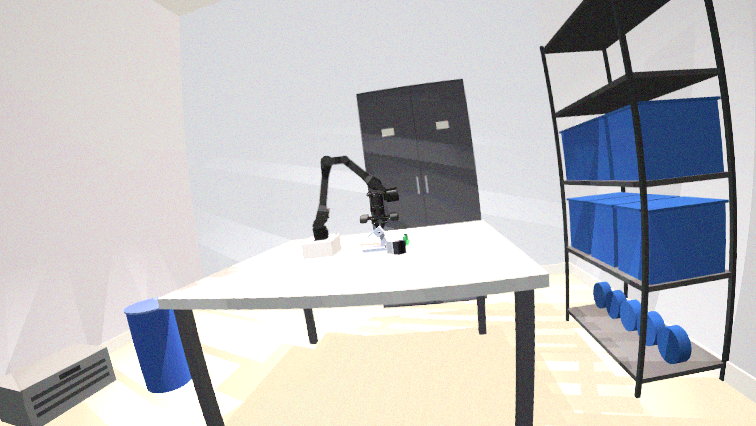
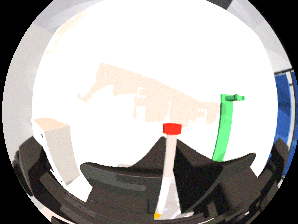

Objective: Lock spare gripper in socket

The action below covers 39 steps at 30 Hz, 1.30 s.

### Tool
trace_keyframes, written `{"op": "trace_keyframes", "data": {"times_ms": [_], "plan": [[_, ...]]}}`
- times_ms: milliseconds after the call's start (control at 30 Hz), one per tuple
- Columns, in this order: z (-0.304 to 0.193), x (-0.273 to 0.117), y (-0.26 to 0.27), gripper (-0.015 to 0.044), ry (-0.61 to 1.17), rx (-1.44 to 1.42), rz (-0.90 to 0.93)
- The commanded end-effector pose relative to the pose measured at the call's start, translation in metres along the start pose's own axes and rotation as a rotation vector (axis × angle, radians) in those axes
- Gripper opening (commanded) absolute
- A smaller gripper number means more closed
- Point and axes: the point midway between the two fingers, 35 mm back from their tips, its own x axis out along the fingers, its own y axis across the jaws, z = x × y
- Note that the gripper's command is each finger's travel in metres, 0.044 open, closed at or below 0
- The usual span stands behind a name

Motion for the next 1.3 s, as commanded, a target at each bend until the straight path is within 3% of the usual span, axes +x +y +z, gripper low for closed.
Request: {"op": "trace_keyframes", "data": {"times_ms": [0,1267], "plan": [[0.005,-0.002,-0.004,0.0,-0.008,0.002,-0.002],[0.032,0.004,-0.003,0.0,-0.001,0.008,0.013]]}}
